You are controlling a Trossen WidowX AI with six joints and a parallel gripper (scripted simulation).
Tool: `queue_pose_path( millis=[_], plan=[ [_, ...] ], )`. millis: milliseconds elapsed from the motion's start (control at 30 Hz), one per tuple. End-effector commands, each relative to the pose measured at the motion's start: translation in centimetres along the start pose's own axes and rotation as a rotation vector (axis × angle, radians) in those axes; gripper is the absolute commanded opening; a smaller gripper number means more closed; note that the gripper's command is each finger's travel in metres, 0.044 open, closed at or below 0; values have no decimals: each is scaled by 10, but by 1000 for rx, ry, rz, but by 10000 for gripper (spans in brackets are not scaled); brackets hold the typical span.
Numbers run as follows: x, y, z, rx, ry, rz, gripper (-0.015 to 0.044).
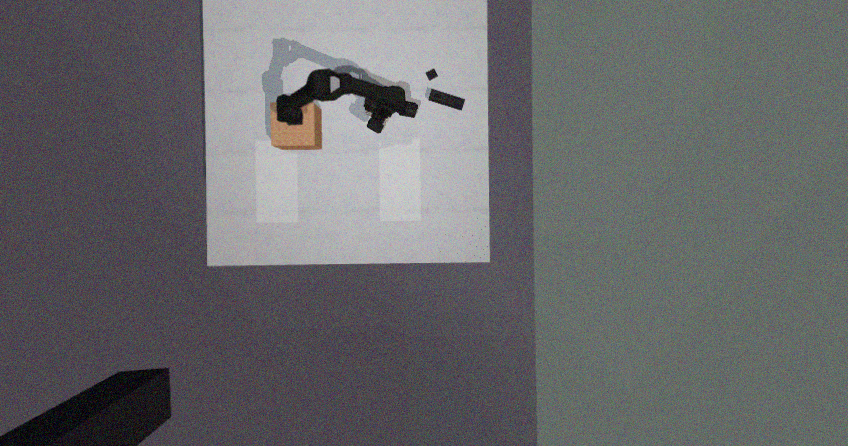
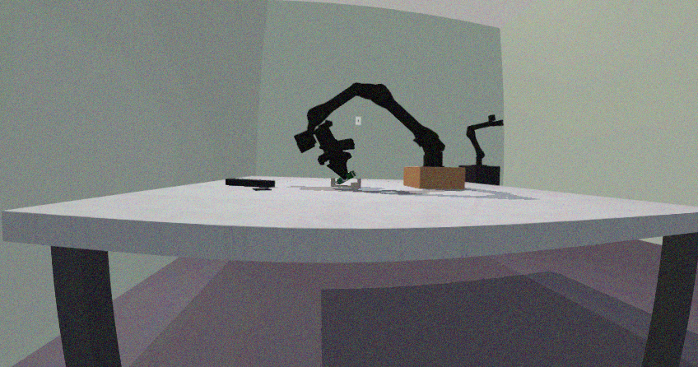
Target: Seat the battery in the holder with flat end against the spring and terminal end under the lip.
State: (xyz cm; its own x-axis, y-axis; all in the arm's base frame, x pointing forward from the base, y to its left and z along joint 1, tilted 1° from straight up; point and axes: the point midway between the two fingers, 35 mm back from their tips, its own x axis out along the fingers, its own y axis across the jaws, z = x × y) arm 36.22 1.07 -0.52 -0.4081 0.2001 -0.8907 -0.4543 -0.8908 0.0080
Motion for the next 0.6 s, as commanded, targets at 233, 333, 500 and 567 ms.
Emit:
queue_pose_path(
  millis=[233,333,500,567],
  plan=[
    [-2,0,-9,-5,4,2,69],
    [-3,0,-10,-5,4,3,69],
    [-5,0,-12,-4,4,3,69],
    [-5,0,-13,-4,4,3,69]
  ],
)
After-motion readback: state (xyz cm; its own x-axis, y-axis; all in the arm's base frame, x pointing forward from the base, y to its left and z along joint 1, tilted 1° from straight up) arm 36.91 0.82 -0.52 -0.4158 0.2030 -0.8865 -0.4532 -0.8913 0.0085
